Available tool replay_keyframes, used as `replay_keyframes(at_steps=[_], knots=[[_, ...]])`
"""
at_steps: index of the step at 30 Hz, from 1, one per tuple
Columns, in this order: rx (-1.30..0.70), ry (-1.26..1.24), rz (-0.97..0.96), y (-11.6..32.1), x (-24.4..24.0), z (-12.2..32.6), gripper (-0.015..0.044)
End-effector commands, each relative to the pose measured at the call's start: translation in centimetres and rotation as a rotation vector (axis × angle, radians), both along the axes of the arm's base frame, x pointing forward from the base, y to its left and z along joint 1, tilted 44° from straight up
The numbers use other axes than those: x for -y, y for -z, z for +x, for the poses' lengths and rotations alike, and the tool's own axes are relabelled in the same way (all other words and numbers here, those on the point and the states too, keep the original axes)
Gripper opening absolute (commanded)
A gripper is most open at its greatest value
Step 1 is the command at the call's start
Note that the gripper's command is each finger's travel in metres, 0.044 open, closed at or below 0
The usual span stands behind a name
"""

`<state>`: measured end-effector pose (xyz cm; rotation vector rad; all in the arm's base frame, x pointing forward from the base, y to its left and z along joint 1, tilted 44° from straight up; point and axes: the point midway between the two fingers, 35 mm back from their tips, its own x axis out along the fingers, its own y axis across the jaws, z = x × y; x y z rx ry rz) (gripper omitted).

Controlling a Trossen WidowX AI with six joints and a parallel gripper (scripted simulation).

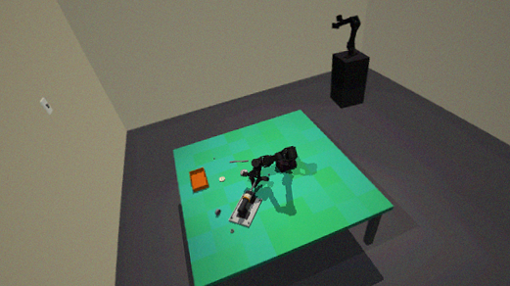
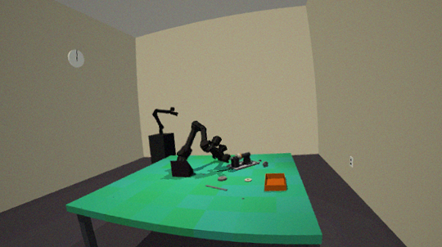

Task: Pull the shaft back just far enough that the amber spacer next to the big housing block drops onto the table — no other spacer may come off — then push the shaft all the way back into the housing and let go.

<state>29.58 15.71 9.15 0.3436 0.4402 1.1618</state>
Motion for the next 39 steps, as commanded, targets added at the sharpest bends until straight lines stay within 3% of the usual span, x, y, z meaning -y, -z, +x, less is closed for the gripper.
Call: replay_keyframes(at_steps=[1, 39], knots=[[0.002, -0.003, -0.001, 0.10, 0.04, -0.15, 0.0000], [0.002, -0.003, -0.001, 0.33, 0.32, -0.41, 0.0000]])
